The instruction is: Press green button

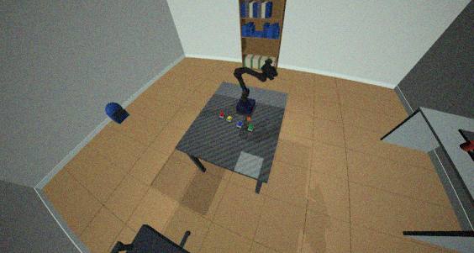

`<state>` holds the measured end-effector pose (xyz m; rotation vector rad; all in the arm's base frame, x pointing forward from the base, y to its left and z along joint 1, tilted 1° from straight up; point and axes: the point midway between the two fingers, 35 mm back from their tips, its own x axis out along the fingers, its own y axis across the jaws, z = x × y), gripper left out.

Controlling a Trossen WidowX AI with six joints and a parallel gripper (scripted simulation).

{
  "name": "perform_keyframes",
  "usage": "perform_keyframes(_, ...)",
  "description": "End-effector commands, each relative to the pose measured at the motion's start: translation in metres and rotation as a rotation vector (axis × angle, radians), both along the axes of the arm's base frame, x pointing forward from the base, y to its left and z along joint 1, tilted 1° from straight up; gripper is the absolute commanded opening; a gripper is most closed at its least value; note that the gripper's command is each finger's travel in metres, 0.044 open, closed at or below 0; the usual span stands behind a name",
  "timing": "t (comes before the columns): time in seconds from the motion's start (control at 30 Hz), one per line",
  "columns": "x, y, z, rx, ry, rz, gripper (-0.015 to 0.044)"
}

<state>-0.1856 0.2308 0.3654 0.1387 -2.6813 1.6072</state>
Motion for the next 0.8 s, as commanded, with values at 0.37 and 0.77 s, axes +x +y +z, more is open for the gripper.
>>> perform_keyframes(0.37, 0.127, 0.156, -0.034, -1.100, 0.318, -0.640, 0.0400)
perform_keyframes(0.77, 0.293, 0.192, -0.115, -1.887, 0.936, -1.127, 0.0400)
